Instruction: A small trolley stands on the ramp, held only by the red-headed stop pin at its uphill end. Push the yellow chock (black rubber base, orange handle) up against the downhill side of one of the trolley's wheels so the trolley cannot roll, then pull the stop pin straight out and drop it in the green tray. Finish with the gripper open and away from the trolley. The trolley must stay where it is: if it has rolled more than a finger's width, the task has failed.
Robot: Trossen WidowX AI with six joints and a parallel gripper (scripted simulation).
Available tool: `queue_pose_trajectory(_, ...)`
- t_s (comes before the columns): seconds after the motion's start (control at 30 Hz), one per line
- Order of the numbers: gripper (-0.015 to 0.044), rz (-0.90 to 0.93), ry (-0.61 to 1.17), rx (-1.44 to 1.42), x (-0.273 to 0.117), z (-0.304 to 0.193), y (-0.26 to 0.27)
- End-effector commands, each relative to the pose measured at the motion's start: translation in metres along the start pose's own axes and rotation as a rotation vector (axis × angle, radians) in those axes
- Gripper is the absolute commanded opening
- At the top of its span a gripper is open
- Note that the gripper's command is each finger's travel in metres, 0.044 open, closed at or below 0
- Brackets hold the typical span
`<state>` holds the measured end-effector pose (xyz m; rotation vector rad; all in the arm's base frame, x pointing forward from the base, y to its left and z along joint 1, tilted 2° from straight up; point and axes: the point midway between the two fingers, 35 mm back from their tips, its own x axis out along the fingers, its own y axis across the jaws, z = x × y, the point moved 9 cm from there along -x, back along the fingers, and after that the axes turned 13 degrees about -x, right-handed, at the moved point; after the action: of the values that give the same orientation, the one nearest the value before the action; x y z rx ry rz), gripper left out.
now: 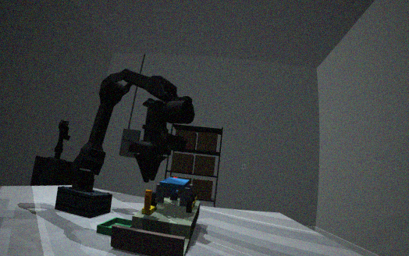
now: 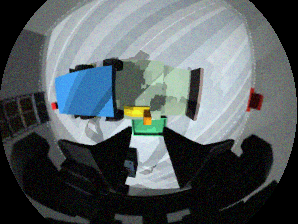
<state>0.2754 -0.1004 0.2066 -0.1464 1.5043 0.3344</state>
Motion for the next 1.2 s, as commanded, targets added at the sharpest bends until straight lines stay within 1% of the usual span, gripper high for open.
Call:
queue_pose_trajectory(0.0, 0.0295, 0.002, 0.003, 0.001, 0.002, 0.0, 0.0)
queue_pose_trajectory(0.13, 0.019, -0.048, -0.068, 0.018, -0.009, 0.01, 0.015)
queue_pose_trajectory(0.63, 0.019, 0.058, -0.081, 0.569, -0.015, 0.04, 0.065)
queue_pose_trajectory(1.17, 0.019, 0.164, 0.009, 1.168, -0.02, 0.061, 0.123)
